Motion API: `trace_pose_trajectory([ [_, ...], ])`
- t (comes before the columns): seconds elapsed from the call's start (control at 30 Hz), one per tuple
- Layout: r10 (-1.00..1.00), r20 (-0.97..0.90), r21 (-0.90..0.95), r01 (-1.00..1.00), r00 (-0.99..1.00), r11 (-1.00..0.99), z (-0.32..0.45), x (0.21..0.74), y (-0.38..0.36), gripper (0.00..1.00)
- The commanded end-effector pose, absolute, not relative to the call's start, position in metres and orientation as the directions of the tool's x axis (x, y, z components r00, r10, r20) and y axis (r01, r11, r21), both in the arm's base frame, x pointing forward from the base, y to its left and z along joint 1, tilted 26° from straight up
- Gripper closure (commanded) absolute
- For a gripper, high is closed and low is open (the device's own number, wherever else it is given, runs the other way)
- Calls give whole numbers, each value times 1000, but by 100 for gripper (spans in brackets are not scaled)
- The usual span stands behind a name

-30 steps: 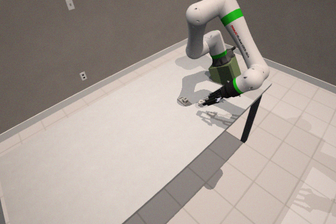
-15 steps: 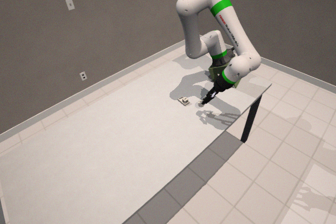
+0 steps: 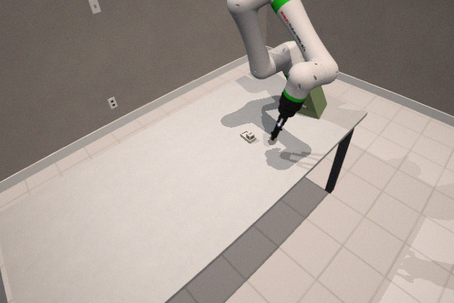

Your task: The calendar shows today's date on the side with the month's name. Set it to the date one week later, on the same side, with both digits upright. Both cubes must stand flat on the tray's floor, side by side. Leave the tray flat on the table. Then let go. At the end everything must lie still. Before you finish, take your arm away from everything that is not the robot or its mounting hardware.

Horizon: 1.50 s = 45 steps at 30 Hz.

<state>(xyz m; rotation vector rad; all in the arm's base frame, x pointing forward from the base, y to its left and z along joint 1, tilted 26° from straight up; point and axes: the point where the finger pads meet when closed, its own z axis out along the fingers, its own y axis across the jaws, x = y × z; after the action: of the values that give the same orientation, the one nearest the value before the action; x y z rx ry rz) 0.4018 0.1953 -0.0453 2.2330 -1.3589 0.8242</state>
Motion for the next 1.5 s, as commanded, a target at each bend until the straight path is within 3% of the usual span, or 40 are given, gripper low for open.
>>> trace_pose_trajectory([
  [0.0, -672, 646, 35, -893, 363, -449, -44, 402, 194, 83],
  [0.37, -797, 436, 35, -893, 418, -449, -43, 403, 192, 83],
  [0.67, -812, 401, 41, -893, 425, -448, -41, 404, 188, 83],
  [0.93, -874, 190, 36, -893, 447, -449, -40, 406, 186, 83],
  [1.2, -878, 169, 38, -893, 448, -449, -39, 408, 182, 83],
  [1.47, -893, -52, 40, -893, 447, -449, -39, 408, 179, 83],
])
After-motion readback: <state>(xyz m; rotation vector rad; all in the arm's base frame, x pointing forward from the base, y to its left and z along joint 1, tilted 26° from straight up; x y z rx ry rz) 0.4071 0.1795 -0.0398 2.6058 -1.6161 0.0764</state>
